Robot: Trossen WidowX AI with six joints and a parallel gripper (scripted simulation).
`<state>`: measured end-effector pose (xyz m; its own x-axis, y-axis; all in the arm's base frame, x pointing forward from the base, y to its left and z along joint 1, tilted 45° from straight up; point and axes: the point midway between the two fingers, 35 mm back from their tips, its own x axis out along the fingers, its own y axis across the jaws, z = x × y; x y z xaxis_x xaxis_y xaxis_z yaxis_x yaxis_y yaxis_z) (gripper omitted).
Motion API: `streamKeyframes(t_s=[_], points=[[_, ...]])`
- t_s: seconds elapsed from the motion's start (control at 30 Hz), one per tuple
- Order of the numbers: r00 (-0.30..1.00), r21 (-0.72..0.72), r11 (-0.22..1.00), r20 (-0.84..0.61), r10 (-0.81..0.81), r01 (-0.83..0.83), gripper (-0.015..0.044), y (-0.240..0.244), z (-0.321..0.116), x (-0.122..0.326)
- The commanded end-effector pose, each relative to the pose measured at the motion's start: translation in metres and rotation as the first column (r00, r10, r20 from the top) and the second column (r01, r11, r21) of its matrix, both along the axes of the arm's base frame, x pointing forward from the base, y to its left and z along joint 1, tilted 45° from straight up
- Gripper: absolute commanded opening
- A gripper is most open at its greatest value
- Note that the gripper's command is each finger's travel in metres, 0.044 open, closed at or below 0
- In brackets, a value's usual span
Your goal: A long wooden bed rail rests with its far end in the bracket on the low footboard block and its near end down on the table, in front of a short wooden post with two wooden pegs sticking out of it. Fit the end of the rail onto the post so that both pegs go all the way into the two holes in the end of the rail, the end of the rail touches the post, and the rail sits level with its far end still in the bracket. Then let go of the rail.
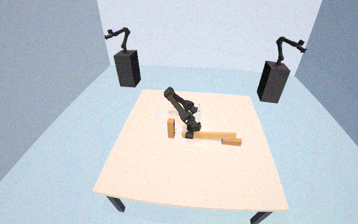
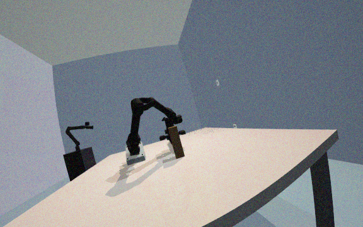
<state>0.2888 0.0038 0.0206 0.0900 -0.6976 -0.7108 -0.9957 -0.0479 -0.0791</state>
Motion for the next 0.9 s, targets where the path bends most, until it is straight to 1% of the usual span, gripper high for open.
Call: streamKeyframes(t_s=[0.0,0.87], points=[[1.0,0.007,1.0,0.005,0.01,-0.01,0.0,0.0057,0.003,0.0025],[1.0,0.008,1.0,0.005,0.01,-0.01,0.0,0.0149,0.0124,0.0027]])
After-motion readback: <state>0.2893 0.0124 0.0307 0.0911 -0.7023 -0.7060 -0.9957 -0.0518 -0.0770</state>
